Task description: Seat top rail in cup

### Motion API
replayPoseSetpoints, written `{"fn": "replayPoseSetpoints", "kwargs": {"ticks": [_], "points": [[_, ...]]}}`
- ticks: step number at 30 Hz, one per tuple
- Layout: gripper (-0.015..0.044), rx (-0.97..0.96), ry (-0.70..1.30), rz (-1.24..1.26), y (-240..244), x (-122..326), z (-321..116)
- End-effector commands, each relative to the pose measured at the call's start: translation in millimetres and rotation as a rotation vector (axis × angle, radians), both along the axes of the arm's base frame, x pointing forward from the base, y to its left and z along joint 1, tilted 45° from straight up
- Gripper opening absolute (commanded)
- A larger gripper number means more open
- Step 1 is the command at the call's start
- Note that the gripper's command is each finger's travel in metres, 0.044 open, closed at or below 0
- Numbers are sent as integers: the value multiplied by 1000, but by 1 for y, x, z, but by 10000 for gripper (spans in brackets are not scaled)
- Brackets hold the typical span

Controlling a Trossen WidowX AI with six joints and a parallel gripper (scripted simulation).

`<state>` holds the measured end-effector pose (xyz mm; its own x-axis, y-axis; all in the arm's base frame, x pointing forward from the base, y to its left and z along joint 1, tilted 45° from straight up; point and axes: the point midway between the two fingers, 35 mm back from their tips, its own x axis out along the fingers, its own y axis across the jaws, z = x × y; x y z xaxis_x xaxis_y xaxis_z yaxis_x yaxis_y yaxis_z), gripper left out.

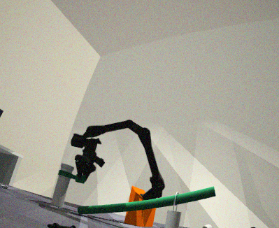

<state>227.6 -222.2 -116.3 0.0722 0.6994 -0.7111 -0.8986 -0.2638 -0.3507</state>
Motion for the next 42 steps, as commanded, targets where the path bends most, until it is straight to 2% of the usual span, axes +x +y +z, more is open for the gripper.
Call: {"fn": "replayPoseSetpoints", "kwargs": {"ticks": [1, 18, 31, 33, 36, 42], "points": [[440, 8, -10, 4, 6, 0, -5], [440, 19, -25, 16, 25, 1, -23], [99, 19, -25, 16, 25, 1, -23], [85, 19, -25, 16, 25, 1, -23], [7, 7, -17, 11, 26, 3, -22], [0, -16, -3, 0, 28, 7, -20]]}}
